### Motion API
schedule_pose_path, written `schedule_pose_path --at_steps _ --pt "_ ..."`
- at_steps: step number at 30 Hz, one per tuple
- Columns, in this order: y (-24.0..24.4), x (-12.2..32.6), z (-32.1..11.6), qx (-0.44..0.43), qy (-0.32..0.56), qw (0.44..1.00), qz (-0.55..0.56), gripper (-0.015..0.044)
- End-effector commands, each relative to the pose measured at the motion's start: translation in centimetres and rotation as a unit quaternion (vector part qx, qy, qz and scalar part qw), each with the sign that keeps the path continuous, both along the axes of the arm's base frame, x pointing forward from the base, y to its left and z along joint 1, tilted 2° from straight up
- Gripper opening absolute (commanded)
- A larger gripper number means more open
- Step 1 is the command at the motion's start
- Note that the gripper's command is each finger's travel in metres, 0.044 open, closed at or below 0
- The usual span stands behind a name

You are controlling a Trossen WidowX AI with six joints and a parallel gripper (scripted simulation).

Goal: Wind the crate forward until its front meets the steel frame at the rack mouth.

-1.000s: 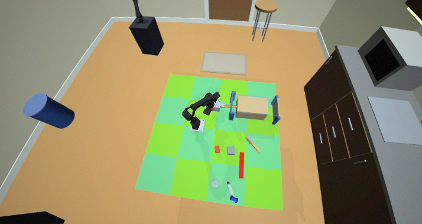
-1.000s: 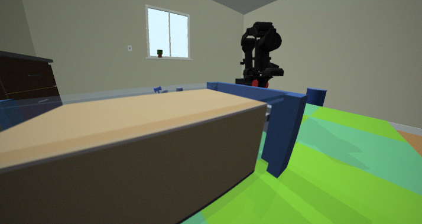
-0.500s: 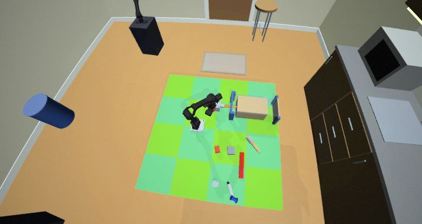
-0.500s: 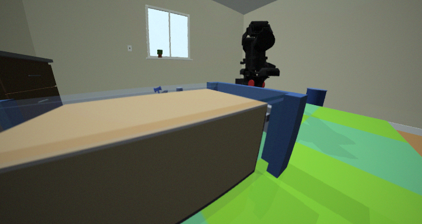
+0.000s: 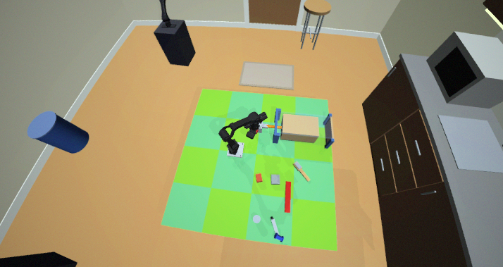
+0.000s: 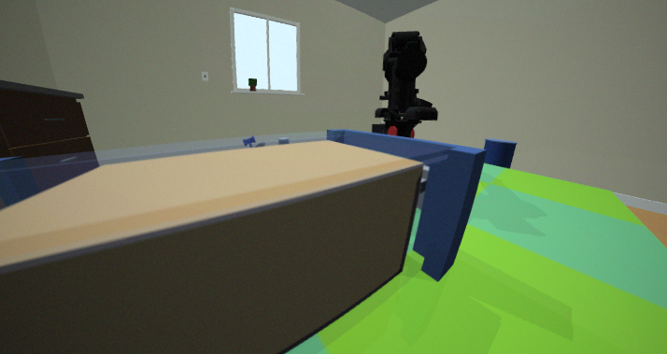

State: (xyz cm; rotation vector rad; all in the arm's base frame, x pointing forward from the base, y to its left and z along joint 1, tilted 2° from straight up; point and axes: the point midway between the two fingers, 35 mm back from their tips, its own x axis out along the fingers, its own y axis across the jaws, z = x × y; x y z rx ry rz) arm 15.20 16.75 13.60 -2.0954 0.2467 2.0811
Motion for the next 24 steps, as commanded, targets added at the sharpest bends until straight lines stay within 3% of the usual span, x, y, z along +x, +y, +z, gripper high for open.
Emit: schedule_pose_path --at_steps 1,24 --pt "0.1 1.6 0.1 -0.001 -0.016 1.000 -0.005 0.0000" --pt "0.8 4.2 0.2 -0.001 -0.018 1.000 -0.005 0.0000"
